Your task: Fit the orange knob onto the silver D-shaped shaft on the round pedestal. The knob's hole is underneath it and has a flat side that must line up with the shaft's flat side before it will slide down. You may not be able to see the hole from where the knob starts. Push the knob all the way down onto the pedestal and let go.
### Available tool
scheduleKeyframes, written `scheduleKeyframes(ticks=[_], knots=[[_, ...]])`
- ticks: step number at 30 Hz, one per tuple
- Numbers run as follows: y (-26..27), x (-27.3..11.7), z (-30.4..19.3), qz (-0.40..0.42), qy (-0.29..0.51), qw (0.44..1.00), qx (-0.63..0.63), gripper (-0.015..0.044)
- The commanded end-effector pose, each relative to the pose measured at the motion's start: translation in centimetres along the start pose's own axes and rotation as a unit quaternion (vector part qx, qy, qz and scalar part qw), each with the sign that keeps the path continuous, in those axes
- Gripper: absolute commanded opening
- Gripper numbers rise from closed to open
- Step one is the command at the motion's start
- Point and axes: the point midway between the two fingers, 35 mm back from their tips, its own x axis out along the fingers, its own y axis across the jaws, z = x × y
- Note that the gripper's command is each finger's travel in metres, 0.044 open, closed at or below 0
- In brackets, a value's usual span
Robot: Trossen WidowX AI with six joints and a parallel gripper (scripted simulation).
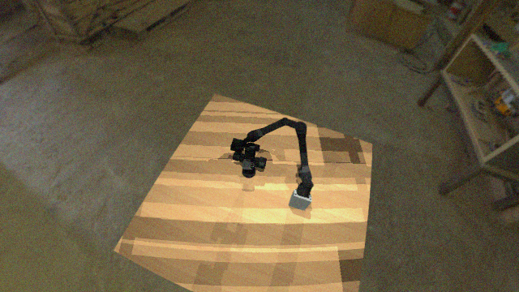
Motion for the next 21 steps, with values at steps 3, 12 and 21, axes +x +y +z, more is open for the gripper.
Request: scheduleKeyframes(ticks=[3,12,21], knots=[[0.37,0.07,0.14,-0.001,0.000,0.999,-0.054,0.0000],[0.49,0.33,0.16,-0.001,0.000,0.999,-0.054,0.0000],[0.36,-0.03,0.10,-0.001,0.000,0.999,-0.054,0.0000]])
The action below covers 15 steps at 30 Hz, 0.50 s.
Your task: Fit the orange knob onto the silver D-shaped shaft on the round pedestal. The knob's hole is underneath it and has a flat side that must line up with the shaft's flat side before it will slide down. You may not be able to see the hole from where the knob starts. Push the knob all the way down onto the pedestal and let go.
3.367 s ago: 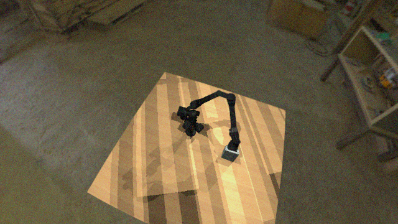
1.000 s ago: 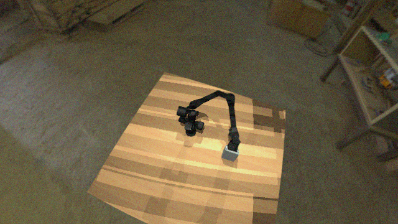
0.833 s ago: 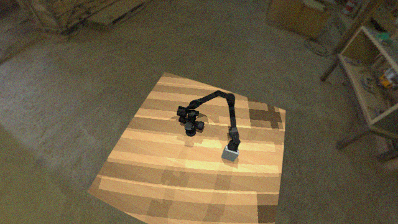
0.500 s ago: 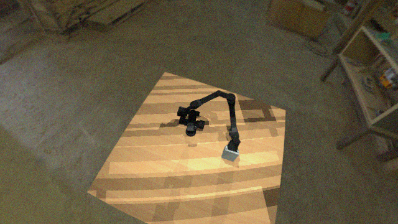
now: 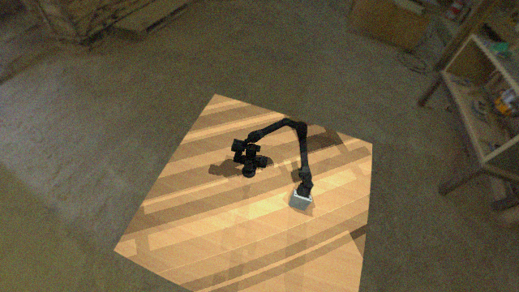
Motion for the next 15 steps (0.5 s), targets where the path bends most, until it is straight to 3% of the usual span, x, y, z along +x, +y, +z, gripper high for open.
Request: scheduleKeyframes(ticks=[1,9,15], knots=[[-0.18,-0.36,-0.10,-0.001,0.000,1.000,0.000,0.0000],[-0.48,-0.33,-0.26,-0.001,0.000,0.995,-0.101,0.0000],[-0.84,-0.10,-0.42,-0.001,0.001,0.995,-0.104,0.0000]])
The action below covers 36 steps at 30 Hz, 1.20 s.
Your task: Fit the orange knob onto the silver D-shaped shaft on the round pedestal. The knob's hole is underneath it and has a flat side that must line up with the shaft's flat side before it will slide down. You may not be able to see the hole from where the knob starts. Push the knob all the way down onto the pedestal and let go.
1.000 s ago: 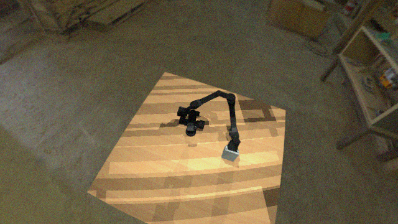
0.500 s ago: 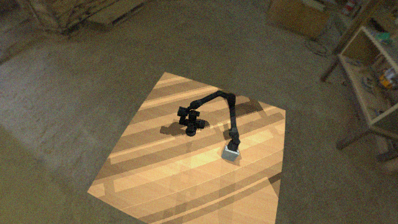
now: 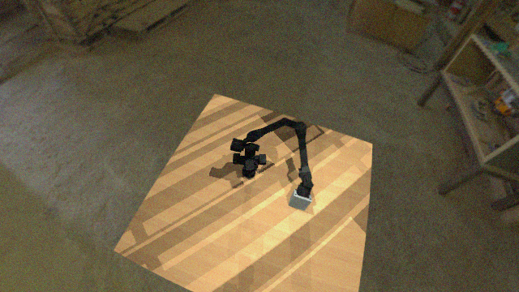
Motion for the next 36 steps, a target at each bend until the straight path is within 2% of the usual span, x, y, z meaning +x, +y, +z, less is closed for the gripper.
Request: scheduleKeyframes(ticks=[1,17,24,36], knots=[[-0.26,0.06,-0.19,-0.003,0.001,1.000,-0.008,0.0000],[-0.30,-0.36,-0.12,-0.003,0.001,1.000,-0.009,0.0000],[-0.12,-0.31,-0.02,-0.003,0.001,0.994,-0.108,0.0000],[0.30,0.10,0.26,-0.003,0.001,0.994,-0.113,0.0000]])
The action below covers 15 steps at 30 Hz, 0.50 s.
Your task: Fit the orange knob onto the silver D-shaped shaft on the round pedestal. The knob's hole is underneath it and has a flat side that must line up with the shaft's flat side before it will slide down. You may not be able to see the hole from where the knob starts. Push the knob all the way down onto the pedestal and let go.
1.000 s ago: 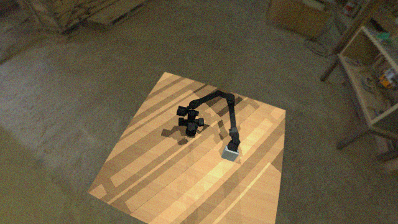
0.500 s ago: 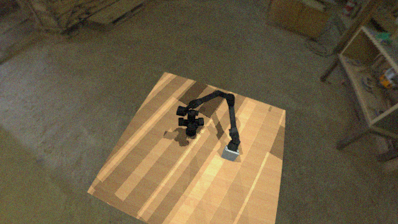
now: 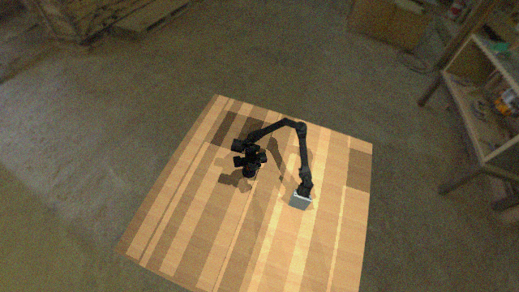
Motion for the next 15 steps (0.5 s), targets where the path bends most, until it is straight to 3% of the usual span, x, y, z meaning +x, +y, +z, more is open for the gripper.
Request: scheduleKeyframes(ticks=[1,15], knots=[[0.02,0.02,-0.02,-0.001,0.001,1.000,-0.002,0.0000],[-0.10,-0.41,-0.24,-0.001,0.001,0.998,-0.059,0.0000]])
